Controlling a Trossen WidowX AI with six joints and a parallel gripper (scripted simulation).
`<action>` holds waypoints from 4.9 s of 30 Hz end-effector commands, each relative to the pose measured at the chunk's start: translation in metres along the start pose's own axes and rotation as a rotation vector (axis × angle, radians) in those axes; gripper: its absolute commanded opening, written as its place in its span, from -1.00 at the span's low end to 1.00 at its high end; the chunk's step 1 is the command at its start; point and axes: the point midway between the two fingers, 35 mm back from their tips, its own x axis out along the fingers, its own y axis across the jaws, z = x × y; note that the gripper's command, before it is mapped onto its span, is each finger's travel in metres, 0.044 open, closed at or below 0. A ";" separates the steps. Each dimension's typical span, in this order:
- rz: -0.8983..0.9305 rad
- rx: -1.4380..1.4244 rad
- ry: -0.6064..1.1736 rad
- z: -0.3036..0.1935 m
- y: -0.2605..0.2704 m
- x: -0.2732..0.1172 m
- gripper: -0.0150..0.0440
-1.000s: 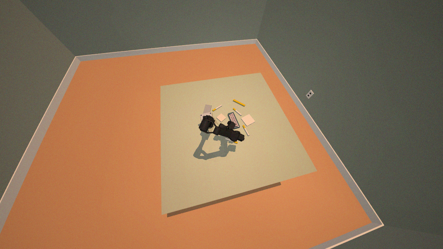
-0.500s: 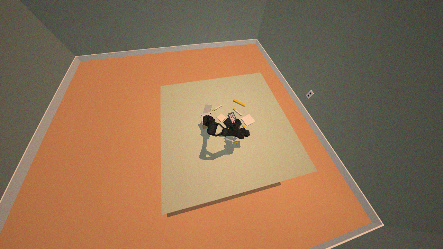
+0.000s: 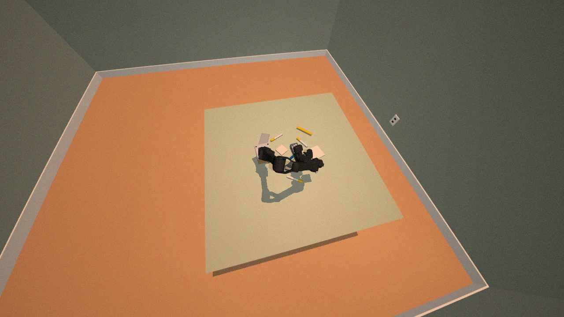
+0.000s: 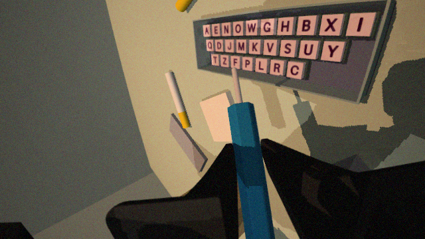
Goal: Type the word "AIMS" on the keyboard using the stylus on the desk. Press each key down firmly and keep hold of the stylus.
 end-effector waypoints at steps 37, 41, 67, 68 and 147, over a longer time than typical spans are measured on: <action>-0.023 1.114 0.289 0.088 0.079 0.052 -0.49; -0.054 1.227 0.318 0.094 0.088 0.060 -0.49; -0.087 1.326 0.343 0.099 0.069 0.091 -0.31; -0.087 1.326 0.342 0.100 0.068 0.091 -0.22; -0.086 1.326 0.343 0.098 0.084 0.079 -0.22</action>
